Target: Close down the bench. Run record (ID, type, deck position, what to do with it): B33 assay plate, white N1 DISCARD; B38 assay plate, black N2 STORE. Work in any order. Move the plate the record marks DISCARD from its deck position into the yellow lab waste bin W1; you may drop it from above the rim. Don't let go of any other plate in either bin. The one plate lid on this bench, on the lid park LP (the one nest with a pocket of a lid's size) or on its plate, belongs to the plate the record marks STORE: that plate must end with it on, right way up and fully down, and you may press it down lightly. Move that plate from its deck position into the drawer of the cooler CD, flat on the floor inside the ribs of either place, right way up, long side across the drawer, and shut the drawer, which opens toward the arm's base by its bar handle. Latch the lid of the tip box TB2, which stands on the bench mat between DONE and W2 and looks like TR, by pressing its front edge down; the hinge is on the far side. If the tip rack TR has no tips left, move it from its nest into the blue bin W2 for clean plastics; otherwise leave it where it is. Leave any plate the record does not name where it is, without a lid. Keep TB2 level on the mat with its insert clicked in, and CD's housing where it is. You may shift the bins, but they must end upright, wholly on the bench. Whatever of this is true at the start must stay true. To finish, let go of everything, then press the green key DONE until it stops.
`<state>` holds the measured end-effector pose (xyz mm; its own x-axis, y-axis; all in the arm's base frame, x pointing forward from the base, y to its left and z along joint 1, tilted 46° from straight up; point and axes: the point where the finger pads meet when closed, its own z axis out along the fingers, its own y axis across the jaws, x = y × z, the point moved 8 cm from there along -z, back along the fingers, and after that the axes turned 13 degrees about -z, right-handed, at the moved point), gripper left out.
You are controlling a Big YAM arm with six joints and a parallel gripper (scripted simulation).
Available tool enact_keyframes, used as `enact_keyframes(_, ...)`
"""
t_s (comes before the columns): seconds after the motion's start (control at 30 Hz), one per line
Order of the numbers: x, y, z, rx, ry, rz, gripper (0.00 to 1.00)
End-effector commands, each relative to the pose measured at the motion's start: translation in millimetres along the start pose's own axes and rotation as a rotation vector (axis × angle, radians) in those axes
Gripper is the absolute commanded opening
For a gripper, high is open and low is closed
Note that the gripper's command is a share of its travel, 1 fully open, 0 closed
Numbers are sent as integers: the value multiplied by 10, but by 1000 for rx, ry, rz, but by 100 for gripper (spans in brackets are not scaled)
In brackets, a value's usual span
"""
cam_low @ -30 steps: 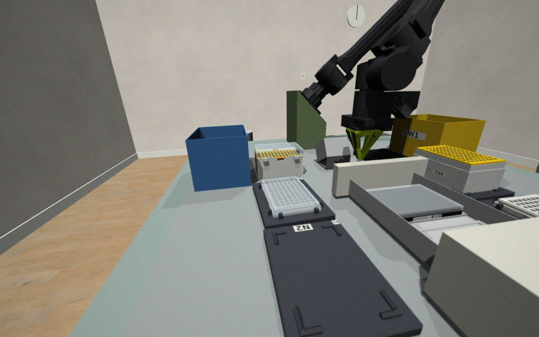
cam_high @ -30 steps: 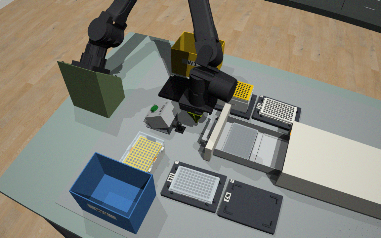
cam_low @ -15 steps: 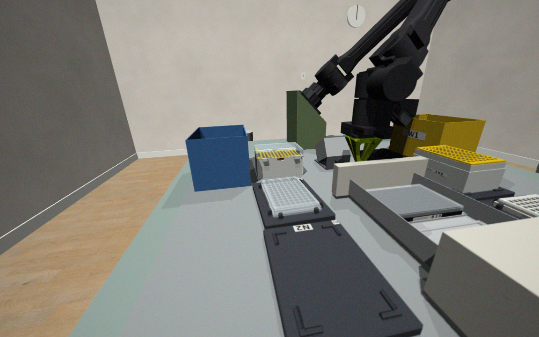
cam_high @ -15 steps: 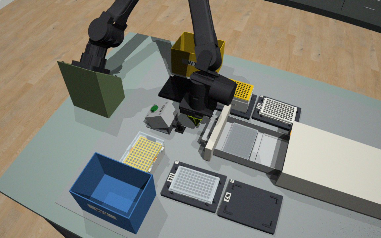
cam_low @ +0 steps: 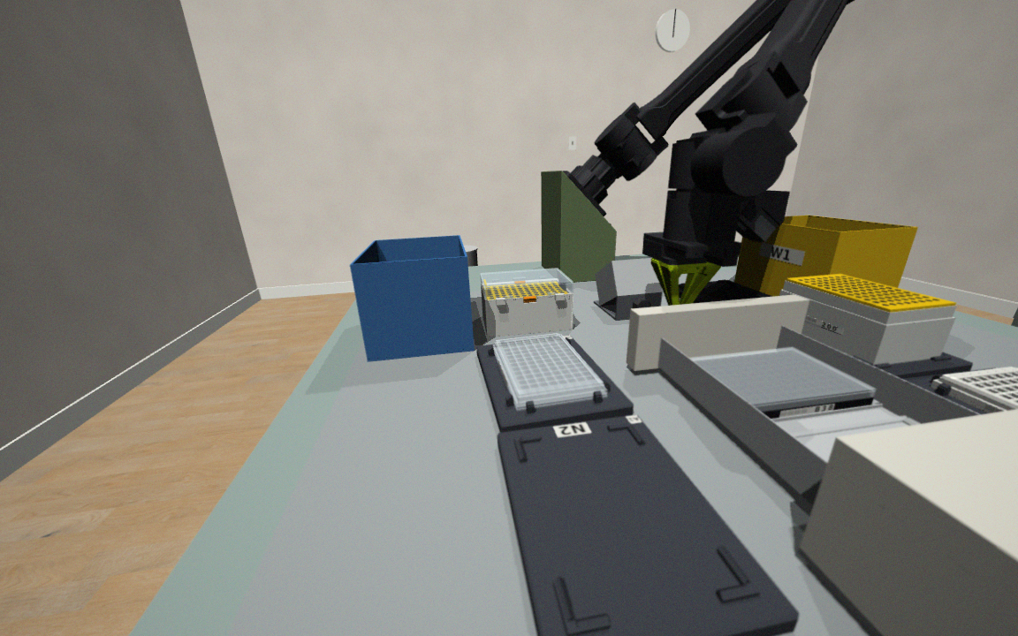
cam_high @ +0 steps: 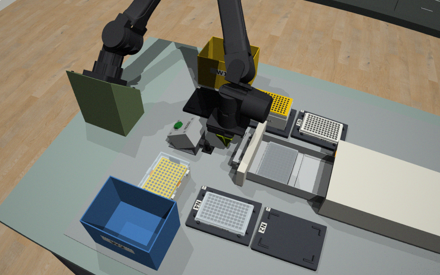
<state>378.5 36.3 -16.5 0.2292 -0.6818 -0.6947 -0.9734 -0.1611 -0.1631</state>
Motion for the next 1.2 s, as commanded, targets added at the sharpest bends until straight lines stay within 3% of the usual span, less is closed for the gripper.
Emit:
enact_keyframes(0.0, 12, -62, -71, 22, 4, 1, 0)
enact_keyframes(0.97, 58, -52, -121, 32, 4, 29, 0)
enact_keyframes(1.17, 82, -182, -72, 22, 1, 20, 0)
